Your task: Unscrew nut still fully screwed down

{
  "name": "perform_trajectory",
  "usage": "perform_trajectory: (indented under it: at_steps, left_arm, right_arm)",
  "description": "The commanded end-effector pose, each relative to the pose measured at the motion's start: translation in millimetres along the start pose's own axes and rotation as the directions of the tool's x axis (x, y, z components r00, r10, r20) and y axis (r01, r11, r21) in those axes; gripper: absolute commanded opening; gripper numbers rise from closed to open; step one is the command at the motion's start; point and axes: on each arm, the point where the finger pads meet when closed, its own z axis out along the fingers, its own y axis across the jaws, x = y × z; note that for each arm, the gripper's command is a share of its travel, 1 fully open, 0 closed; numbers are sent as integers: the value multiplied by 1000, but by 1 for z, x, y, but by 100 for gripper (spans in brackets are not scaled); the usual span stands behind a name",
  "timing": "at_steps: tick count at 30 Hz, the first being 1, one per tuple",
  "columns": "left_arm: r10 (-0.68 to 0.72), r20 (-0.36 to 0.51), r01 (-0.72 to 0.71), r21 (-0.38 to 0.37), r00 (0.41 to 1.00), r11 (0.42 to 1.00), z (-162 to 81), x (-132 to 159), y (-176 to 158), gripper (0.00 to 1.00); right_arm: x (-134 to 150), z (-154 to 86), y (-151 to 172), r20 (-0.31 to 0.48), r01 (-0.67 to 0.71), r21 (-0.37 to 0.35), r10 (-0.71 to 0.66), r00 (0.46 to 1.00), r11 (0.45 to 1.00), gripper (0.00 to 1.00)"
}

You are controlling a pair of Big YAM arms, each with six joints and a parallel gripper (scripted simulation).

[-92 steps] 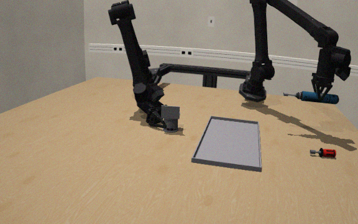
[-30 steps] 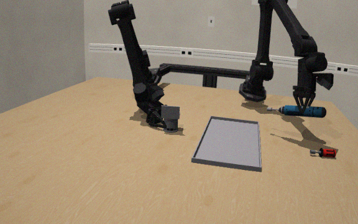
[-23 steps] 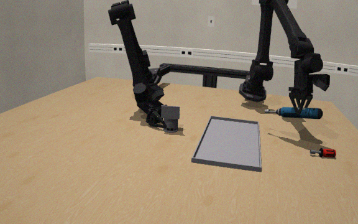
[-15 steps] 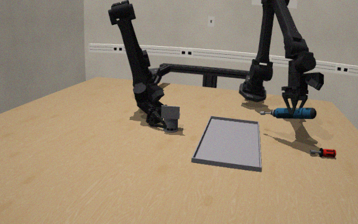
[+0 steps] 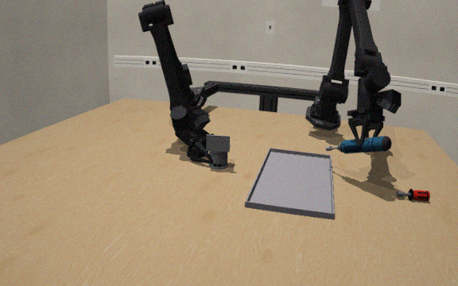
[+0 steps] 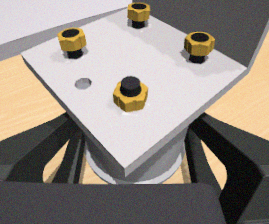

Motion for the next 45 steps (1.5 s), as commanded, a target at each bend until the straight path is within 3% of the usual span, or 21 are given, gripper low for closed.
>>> perform_trajectory:
  at_steps: [1, 4, 5, 10, 15, 18, 21, 22, 23, 28, 33, 36, 38, 39, 40, 45]
  left_arm:
    - [47, 61, -49, 41, 997, 998, -5, -24, -22, 42]
    - [32, 79, -35, 32, 996, 999, -10, -32, -14, 42]
    - [60, 52, -63, 41, 997, 997, -6, -8, -17, 42]
    - [119, 109, -129, 90, 987, 988, -12, -14, -44, 42]
    - [184, 106, -196, 109, 977, 975, 1, 9, -55, 42]
    - [187, 154, -208, 134, 970, 969, -7, -14, -74, 42]
    - [175, 165, -196, 122, 971, 973, -9, -21, -67, 42]
    - [203, 138, -221, 131, 969, 966, -5, 4, -68, 42]
    - [215, 138, -233, 134, 967, 963, -4, 11, -68, 42]
    - [259, 202, -294, 174, 945, 940, -12, 6, -96, 42]
    - [320, 199, -357, 188, 926, 915, 0, 33, -105, 42]
    - [291, 260, -345, 195, 921, 918, -16, 0, -115, 42]
    - [291, 260, -345, 195, 921, 918, -16, 0, -115, 42]
    - [317, 240, -367, 204, 918, 908, -14, 24, -114, 42]
    - [327, 244, -378, 207, 913, 902, -14, 30, -115, 42]
    - [352, 312, -432, 238, 882, 870, -26, 27, -142, 42]
  right_arm:
    - [-6, 3, -3, 13, 6, 6, -6, 1000, 1000, 59]
    - [-6, 3, -3, 13, 6, 6, -6, 1000, 1000, 59]
    - [-6, 3, -3, 13, 6, 6, -6, 1000, 1000, 59]
    - [-6, 3, -3, 13, 6, 6, -6, 1000, 1000, 59]
    - [-6, 3, -3, 13, 6, 6, -6, 1000, 1000, 59]
    - [-6, 3, -3, 13, 6, 6, -6, 1000, 1000, 59]
    - [-6, 3, -3, 13, 6, 6, -6, 1000, 1000, 59]
    - [-6, 3, -3, 13, 6, 6, -6, 1000, 1000, 59]
    - [-6, 3, -3, 13, 6, 6, -6, 1000, 1000, 59]
    - [-6, 3, -3, 13, 6, 6, -6, 1000, 1000, 59]
    - [-6, 3, -3, 13, 6, 6, -6, 1000, 1000, 59]
    - [-6, 3, -3, 13, 6, 6, -6, 1000, 1000, 59]
    - [-6, 3, -3, 13, 6, 6, -6, 1000, 1000, 59]
    - [-6, 3, -3, 13, 6, 6, -6, 1000, 1000, 59]
    - [-6, 3, -3, 13, 6, 6, -6, 1000, 1000, 59]
    - [-6, 3, -3, 13, 6, 6, -6, 1000, 1000, 59]
